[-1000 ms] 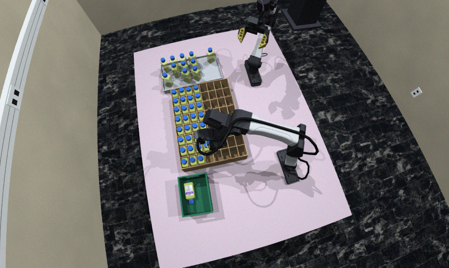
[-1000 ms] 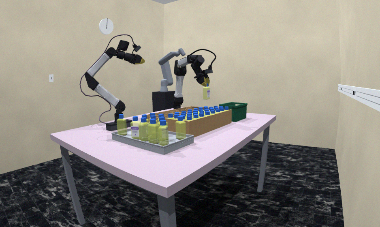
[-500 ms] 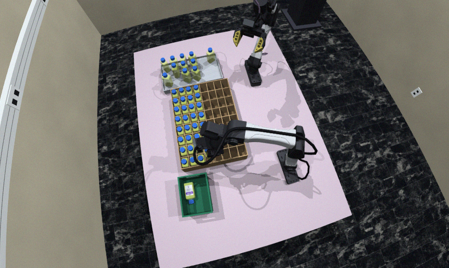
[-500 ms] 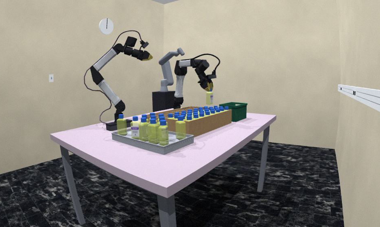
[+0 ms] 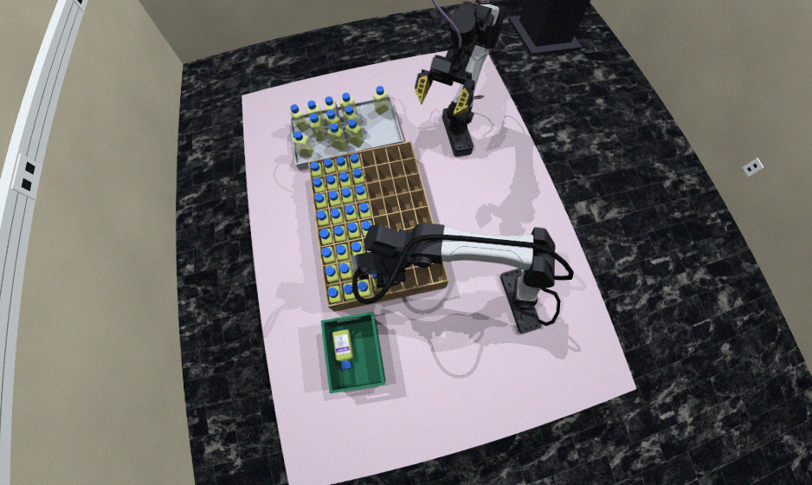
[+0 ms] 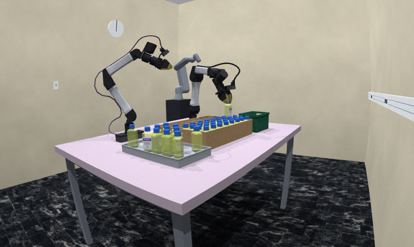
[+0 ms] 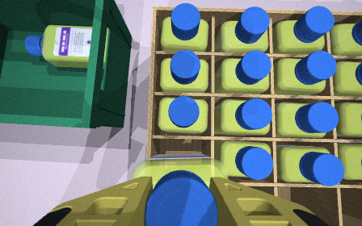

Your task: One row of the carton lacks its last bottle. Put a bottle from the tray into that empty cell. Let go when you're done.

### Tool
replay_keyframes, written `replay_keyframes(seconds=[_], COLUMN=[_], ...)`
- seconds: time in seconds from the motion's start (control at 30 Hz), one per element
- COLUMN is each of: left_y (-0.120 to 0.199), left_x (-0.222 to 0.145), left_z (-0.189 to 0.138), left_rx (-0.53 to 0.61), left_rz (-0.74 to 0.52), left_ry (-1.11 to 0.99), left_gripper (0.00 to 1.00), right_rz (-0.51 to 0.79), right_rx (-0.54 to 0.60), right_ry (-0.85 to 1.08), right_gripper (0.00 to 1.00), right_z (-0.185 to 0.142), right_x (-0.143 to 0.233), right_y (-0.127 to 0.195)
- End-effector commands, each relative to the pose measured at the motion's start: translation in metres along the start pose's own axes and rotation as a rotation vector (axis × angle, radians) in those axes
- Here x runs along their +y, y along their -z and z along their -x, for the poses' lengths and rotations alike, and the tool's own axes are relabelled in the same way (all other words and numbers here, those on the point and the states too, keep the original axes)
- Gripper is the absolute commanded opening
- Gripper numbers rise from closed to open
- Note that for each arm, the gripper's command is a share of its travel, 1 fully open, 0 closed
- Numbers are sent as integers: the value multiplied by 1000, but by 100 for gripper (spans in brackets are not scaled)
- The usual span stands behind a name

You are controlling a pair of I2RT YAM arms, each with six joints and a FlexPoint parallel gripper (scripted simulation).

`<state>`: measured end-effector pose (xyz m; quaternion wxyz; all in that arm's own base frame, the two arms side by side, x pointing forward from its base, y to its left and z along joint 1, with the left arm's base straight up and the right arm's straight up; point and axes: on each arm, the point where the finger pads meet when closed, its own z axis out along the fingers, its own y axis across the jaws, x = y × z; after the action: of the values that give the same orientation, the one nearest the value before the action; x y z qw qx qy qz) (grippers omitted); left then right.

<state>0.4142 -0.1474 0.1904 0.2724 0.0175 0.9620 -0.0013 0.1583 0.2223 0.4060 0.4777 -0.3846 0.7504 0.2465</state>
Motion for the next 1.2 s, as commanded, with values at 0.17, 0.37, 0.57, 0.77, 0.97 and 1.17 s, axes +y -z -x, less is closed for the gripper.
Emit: replay_keyframes(seconds=[0.17, 0.37, 0.57, 0.77, 0.97, 1.17], left_y=[21, 21, 19, 18, 14, 19], left_x=[-1, -1, -5, -2, -1, -2], left_z=[18, 18, 26, 27, 21, 26], left_rx=[-88, -88, -57, -136, -128, -143], left_rz=[-31, -31, -22, -28, -24, -29], left_ry=[10, 10, -4, 3, 0, 3], left_gripper=[16, 16, 16, 16, 16, 16], right_rz=[-10, -9, -21, -22, -23, -21], right_rx=[-21, -20, -28, -25, -21, -21], right_ry=[3, 3, -3, -4, -4, 0], right_gripper=[89, 89, 89, 89, 89, 89], right_z=[4, 3, 4, 2, -1, -3], right_x=[-3, -3, -5, -6, -6, -6], right_y=[-23, -32, -45, -59, -67, -78])
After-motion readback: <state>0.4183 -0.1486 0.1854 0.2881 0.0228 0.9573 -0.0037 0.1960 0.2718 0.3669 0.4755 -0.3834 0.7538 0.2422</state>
